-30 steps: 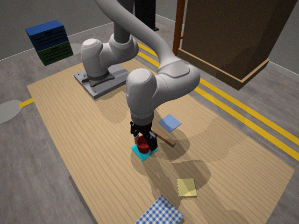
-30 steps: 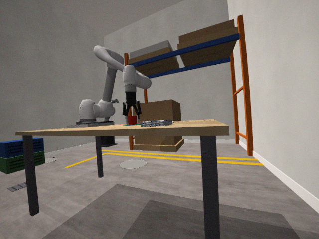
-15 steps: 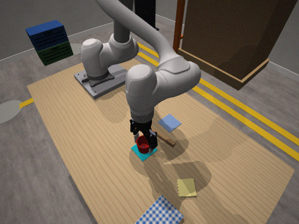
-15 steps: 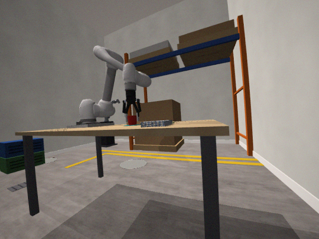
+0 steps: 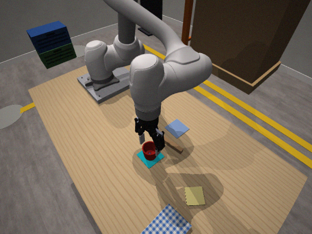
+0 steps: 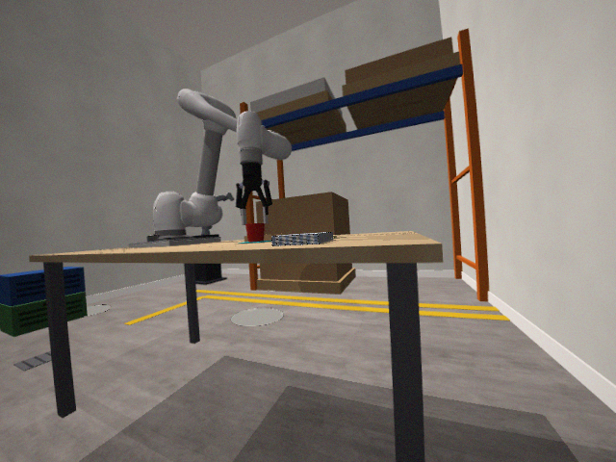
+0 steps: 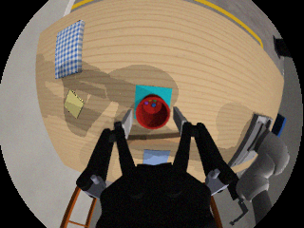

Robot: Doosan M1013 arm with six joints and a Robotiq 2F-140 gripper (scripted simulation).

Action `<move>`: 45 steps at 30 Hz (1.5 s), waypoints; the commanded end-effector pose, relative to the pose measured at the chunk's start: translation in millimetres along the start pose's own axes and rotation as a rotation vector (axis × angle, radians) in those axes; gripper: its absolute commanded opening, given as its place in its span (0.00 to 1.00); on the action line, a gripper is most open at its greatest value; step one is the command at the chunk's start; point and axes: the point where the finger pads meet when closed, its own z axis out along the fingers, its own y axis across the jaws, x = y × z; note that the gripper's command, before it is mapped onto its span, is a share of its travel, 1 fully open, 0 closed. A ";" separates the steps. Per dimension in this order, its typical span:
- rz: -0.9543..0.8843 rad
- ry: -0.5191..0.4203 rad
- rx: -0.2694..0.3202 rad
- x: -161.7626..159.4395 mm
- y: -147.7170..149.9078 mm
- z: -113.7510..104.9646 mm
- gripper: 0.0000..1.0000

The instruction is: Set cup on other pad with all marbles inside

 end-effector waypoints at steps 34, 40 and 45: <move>0.000 0.000 0.000 0.0 0.0 -33.1 0.59; 0.000 0.000 0.000 0.0 0.0 -33.1 0.59; 0.000 0.000 0.000 0.0 0.0 -33.1 0.59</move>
